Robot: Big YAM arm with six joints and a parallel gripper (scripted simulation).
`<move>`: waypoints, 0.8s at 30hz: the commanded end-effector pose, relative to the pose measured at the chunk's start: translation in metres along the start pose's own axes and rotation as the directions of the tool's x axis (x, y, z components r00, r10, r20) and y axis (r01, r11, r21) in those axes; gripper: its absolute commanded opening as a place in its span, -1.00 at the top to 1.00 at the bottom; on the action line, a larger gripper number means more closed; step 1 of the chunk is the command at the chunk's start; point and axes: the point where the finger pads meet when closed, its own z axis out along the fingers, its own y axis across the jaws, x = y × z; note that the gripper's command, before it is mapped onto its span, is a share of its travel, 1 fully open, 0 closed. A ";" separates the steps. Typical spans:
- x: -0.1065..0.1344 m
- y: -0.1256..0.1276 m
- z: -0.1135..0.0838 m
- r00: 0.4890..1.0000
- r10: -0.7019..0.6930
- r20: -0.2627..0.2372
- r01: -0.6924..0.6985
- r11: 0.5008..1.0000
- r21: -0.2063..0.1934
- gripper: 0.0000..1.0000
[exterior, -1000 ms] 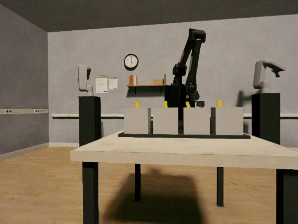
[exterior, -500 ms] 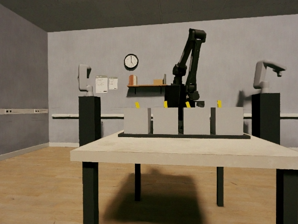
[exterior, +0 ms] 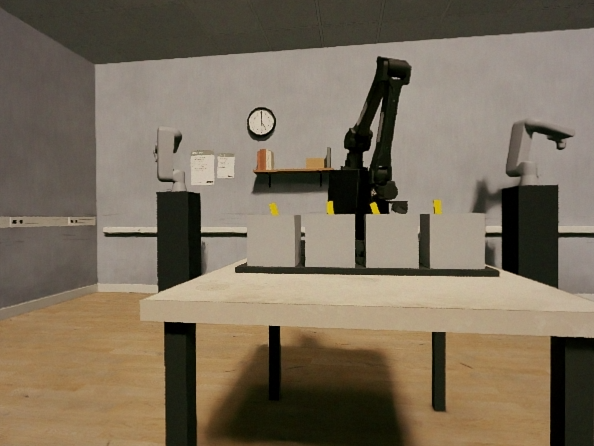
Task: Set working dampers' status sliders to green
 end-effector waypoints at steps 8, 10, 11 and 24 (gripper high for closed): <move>-0.011 -0.010 -0.006 1.000 -0.005 0.013 0.005 1.000 0.023 1.00; -0.012 -0.011 -0.005 1.000 -0.006 0.013 0.006 1.000 0.023 1.00; -0.012 -0.011 -0.005 1.000 -0.007 0.013 0.006 1.000 0.023 1.00; -0.012 -0.010 -0.006 1.000 -0.008 0.013 0.008 1.000 0.022 1.00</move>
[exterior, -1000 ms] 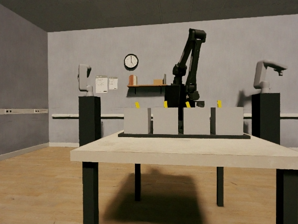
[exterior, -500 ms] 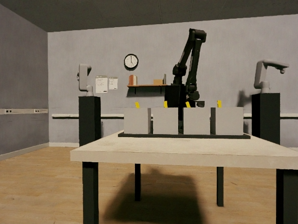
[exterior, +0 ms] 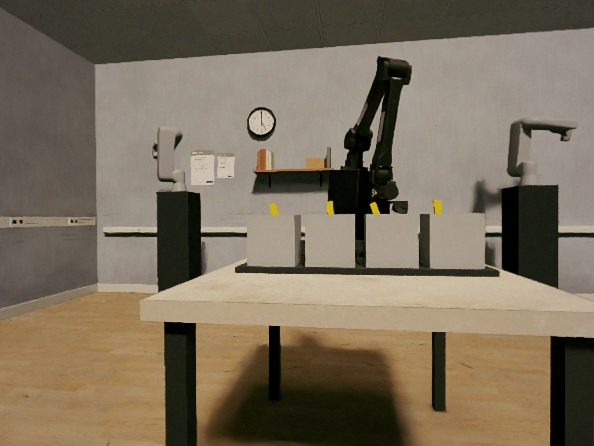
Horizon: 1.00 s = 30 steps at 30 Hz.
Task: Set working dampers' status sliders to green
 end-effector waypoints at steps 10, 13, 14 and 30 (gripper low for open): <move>-0.007 -0.011 -0.006 1.000 -0.010 0.013 0.010 1.000 0.024 1.00; -0.002 -0.011 -0.006 1.000 -0.006 0.012 0.006 1.000 0.025 1.00; -0.002 -0.011 -0.006 1.000 -0.006 0.012 0.006 1.000 0.025 1.00; 0.005 0.000 -0.009 1.000 -0.007 0.005 0.007 1.000 0.003 1.00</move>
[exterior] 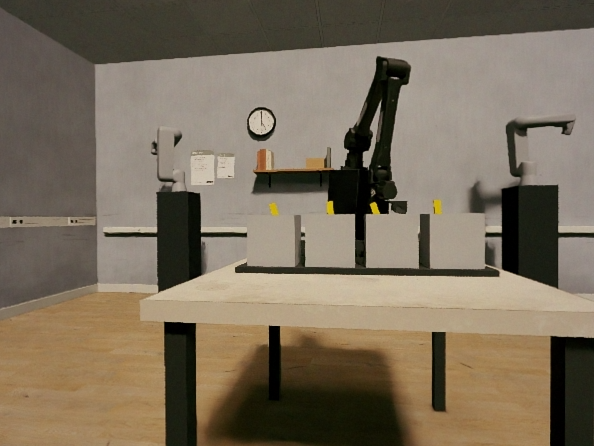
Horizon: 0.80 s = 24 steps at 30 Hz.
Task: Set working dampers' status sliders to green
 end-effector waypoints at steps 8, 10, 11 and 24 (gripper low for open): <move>0.004 0.003 -0.024 1.000 0.000 0.002 0.000 1.000 -0.005 1.00; 0.004 0.003 -0.030 1.000 0.000 0.002 0.000 1.000 -0.004 1.00; 0.003 0.003 -0.033 1.000 -0.001 0.002 0.001 1.000 -0.004 1.00; 0.002 0.002 -0.045 1.000 -0.002 0.004 0.002 1.000 0.001 1.00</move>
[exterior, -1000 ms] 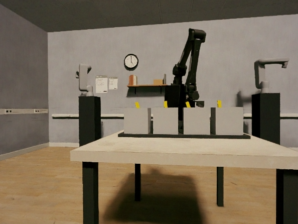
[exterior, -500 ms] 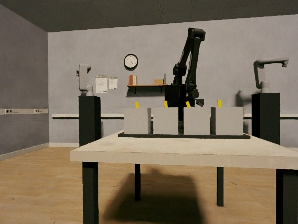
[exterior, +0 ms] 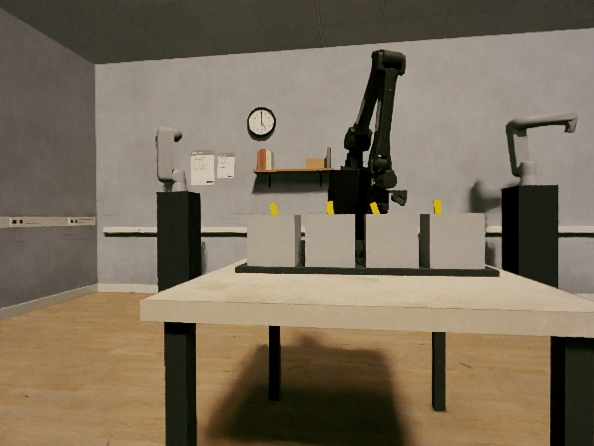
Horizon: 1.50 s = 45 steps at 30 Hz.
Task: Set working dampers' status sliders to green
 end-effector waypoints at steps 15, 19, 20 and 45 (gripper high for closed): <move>-0.047 -0.006 -0.005 1.000 -0.001 0.007 0.001 1.000 0.014 1.00; -0.082 -0.006 -0.005 1.000 -0.001 0.009 0.001 1.000 0.014 1.00; -0.094 -0.006 -0.004 1.000 -0.001 0.010 0.001 1.000 0.014 1.00; -0.138 -0.002 0.000 1.000 0.002 0.010 -0.002 1.000 0.010 1.00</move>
